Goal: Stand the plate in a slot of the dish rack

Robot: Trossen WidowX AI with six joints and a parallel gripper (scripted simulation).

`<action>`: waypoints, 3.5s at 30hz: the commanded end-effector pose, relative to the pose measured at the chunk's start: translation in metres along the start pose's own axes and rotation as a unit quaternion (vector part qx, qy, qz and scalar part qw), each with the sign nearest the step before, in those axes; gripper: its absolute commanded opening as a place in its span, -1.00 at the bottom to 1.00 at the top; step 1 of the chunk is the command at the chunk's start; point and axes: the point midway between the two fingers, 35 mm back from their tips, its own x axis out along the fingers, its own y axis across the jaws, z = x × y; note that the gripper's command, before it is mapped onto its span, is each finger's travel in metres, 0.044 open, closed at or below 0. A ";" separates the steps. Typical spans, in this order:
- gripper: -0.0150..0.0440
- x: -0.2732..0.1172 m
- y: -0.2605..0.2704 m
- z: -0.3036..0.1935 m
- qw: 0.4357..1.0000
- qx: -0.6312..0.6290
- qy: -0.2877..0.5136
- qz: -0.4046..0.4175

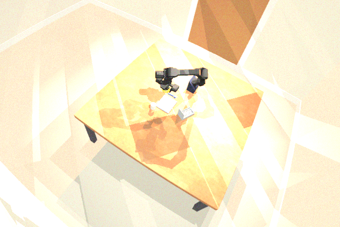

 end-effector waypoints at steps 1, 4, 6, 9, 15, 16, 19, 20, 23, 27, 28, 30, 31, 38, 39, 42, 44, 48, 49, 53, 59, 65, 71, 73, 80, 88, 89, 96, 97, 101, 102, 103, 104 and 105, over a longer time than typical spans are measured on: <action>-0.49 -0.015 -0.001 0.000 1.000 -0.002 -0.001 -0.003; -0.49 -0.025 0.000 0.000 1.000 -0.003 0.000 -0.002; -0.49 -0.029 0.001 0.000 1.000 -0.003 0.000 -0.001; -0.49 -0.031 0.004 0.000 1.000 0.008 -0.001 -0.002; -0.49 -0.038 0.035 0.002 0.994 0.109 -0.006 -0.007; -0.49 -0.039 0.040 0.002 0.992 0.126 -0.007 -0.008; -0.49 -0.042 0.056 0.002 0.984 0.178 -0.010 -0.010; -0.49 -0.043 0.062 0.002 0.981 0.195 -0.011 -0.010; -0.49 -0.045 0.077 0.001 0.969 0.245 -0.014 -0.012; -0.49 -0.047 0.098 -0.001 0.950 0.311 -0.019 -0.012; -0.49 -0.048 0.103 -0.002 0.945 0.327 -0.020 -0.012; -0.49 -0.048 0.113 -0.004 0.933 0.360 -0.022 -0.012; -0.49 -0.049 0.118 -0.005 0.926 0.376 -0.024 -0.012; -0.49 -0.049 0.153 -0.013 0.875 0.483 -0.032 -0.009; -0.49 -0.049 0.157 -0.015 0.866 0.498 -0.033 -0.008; -0.49 -0.048 0.171 -0.020 0.840 0.542 -0.036 -0.005; -0.49 -0.047 0.180 -0.024 0.821 0.570 -0.038 -0.004; -0.49 -0.045 0.198 -0.032 0.780 0.625 -0.041 0.001; -0.49 -0.045 0.202 -0.034 0.769 0.638 -0.041 0.002; -0.49 -0.042 0.218 -0.043 0.724 0.688 -0.044 0.007; -0.49 -0.037 0.241 -0.058 0.650 0.758 -0.046 0.016; -0.49 -0.030 0.261 -0.075 0.570 0.820 -0.045 0.026; -0.49 -0.027 0.269 -0.082 0.535 0.843 -0.044 0.030; -0.49 -0.027 0.269 -0.082 0.535 0.843 -0.044 0.030; -0.49 -0.011 0.262 -0.087 0.555 0.829 -0.059 -0.026; -0.49 0.010 0.252 -0.094 0.580 0.804 -0.087 -0.102; -0.49 0.012 0.250 -0.095 0.582 0.800 -0.090 -0.111; -0.49 0.027 0.242 -0.100 0.606 0.768 -0.118 -0.170; -0.49 0.029 0.241 -0.100 0.610 0.763 -0.122 -0.178; -0.49 0.037 0.238 -0.103 0.626 0.739 -0.137 -0.207; -0.49 0.038 0.237 -0.103 0.630 0.733 -0.142 -0.214; -0.49 0.040 0.236 -0.104 0.633 0.727 -0.146 -0.221; -0.49 0.042 0.235 -0.104 0.637 0.721 -0.150 -0.228; -0.49 0.044 0.234 -0.104 0.640 0.715 -0.155 -0.234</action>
